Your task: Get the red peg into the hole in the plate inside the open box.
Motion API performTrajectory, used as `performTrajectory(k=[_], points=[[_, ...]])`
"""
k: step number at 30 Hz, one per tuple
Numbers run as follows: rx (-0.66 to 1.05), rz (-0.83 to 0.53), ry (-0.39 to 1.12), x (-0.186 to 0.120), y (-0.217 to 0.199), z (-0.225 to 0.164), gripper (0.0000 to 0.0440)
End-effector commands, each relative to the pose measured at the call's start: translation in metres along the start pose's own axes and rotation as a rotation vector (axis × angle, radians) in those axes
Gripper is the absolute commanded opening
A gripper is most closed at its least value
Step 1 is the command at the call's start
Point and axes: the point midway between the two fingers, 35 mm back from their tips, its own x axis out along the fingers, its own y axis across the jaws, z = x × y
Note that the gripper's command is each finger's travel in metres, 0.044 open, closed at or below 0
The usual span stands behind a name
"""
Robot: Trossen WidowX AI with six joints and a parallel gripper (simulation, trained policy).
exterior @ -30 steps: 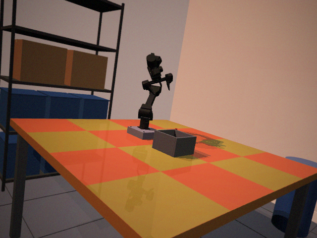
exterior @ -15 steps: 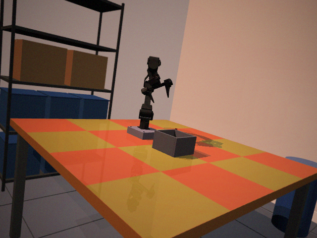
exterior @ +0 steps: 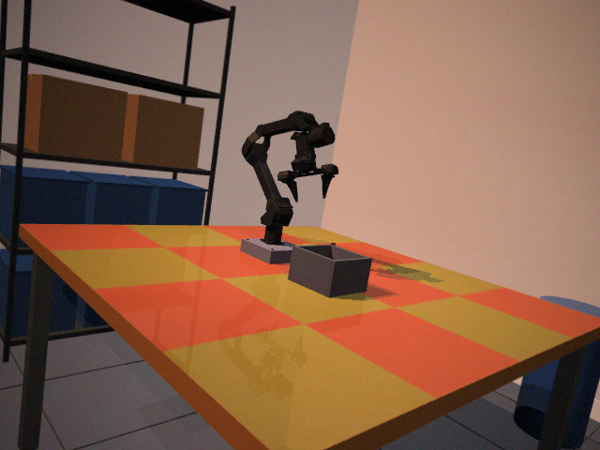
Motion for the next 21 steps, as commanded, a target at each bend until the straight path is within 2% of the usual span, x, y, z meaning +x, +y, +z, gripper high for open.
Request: performTrajectory(k=[1, 10, 21], points=[[-0.002, -0.126, -0.019, 0.033, 0.012, -0.024, 0.0440], [-0.019, -0.241, 0.017, 0.083, 0.010, -0.065, 0.0440], [0.018, -0.209, 0.058, 0.147, 0.022, -0.083, 0.0440]])
